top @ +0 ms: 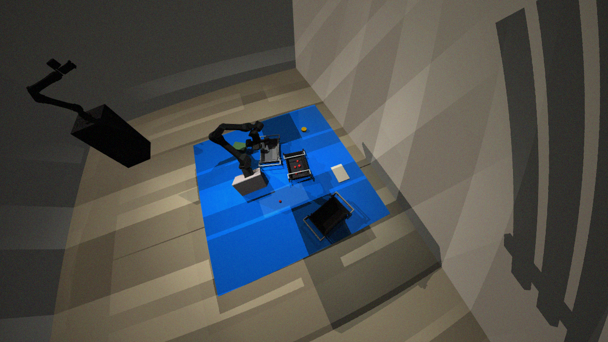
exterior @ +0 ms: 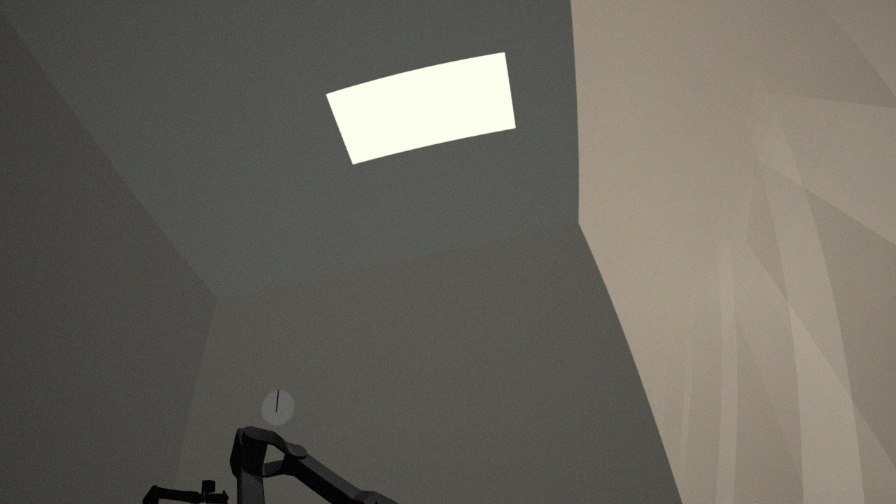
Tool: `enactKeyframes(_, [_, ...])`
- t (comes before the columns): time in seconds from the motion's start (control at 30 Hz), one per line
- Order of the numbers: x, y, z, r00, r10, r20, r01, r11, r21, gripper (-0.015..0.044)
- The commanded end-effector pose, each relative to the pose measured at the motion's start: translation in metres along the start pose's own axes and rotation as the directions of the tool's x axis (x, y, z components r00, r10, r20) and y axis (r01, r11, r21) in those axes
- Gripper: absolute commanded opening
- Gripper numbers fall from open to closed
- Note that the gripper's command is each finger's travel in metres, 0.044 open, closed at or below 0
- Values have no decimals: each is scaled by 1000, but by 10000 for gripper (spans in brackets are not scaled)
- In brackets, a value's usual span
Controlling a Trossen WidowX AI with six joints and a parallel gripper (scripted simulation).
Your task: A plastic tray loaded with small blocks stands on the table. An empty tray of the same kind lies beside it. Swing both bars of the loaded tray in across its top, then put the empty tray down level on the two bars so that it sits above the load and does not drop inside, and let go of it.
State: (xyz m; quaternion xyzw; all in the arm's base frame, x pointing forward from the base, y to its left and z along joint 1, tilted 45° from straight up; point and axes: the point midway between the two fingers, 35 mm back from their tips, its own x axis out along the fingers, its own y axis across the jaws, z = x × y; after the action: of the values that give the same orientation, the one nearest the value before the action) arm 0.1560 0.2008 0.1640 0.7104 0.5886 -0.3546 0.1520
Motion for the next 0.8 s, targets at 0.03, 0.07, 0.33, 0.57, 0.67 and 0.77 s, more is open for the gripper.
enactKeyframes(0.03, [22,2,4,1000,-1,18,1,1000,11,440])
enactKeyframes(0.07, [26,2,4,1000,-1,19,1,1000,11,440])
enactKeyframes(0.33, [57,1,5,1000,-2,22,1,1000,11,440])
enactKeyframes(0.57, [78,-3,7,1000,-3,20,2,1000,12,440])
enactKeyframes(0.67, [78,-3,7,1000,-3,20,2,1000,12,440])
enactKeyframes(0.77, [78,-3,7,1000,-3,20,2,1000,12,440])
